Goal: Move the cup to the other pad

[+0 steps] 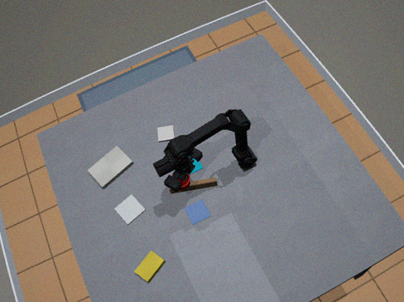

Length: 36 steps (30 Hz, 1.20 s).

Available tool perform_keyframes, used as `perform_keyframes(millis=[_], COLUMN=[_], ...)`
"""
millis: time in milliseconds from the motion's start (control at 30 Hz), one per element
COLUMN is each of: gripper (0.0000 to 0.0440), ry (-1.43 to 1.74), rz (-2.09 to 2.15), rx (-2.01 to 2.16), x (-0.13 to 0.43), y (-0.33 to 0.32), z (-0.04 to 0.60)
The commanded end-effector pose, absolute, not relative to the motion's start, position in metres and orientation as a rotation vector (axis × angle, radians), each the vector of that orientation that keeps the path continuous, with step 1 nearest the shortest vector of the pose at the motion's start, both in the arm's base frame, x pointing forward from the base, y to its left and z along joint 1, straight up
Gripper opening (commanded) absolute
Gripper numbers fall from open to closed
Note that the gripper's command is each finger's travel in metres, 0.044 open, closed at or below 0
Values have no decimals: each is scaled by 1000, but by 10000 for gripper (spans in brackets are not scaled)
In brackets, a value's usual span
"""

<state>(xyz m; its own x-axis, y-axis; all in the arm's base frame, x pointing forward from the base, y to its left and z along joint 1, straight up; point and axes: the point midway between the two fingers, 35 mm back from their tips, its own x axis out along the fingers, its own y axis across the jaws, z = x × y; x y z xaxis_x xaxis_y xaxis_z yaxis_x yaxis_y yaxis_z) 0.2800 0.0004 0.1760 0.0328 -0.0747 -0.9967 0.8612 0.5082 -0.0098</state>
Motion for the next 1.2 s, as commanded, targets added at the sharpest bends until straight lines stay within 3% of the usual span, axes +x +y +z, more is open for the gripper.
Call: perform_keyframes(millis=[0, 1167], gripper=[0, 0], ry=[1304, 1133], rz=[-849, -1003], rx=[786, 947], x=[279, 258], y=[-14, -101], z=[182, 161])
